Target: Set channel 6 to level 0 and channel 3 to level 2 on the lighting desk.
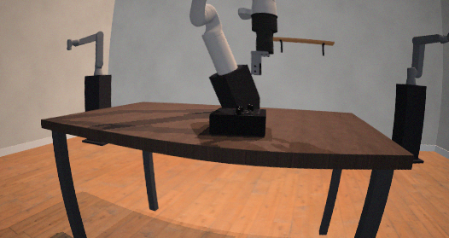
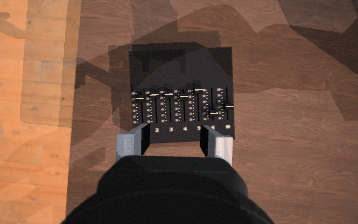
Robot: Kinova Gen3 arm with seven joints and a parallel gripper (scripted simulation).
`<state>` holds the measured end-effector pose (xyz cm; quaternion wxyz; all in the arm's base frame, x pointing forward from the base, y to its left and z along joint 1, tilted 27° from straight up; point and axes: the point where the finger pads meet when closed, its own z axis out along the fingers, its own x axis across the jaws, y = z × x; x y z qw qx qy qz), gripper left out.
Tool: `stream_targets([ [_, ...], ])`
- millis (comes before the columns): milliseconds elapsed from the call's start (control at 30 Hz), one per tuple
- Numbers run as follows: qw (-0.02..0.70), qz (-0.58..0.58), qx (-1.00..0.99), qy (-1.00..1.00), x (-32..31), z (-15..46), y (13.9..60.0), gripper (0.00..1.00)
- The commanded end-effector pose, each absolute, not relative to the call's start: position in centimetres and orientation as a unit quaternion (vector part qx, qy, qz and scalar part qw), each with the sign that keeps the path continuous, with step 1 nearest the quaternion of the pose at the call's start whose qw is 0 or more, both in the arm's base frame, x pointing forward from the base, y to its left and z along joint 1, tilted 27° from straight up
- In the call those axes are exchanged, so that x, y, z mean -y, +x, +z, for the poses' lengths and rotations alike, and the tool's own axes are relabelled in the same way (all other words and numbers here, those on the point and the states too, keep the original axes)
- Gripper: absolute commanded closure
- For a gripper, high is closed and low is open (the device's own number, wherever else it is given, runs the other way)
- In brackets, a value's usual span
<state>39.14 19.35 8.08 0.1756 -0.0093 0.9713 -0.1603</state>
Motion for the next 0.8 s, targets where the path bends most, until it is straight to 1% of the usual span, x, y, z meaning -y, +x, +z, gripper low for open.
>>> stream_targets([
  [0, 0.182, -0.152, -0.971, 0.010, -17.0, 10.4, 38.1, 0.00],
  [100, 0.181, -0.154, -0.971, 0.021, -15.8, 10.6, 37.6, 0.00],
  [767, 0.181, -0.154, -0.971, 0.023, -15.6, 10.7, 37.5, 0.00],
])
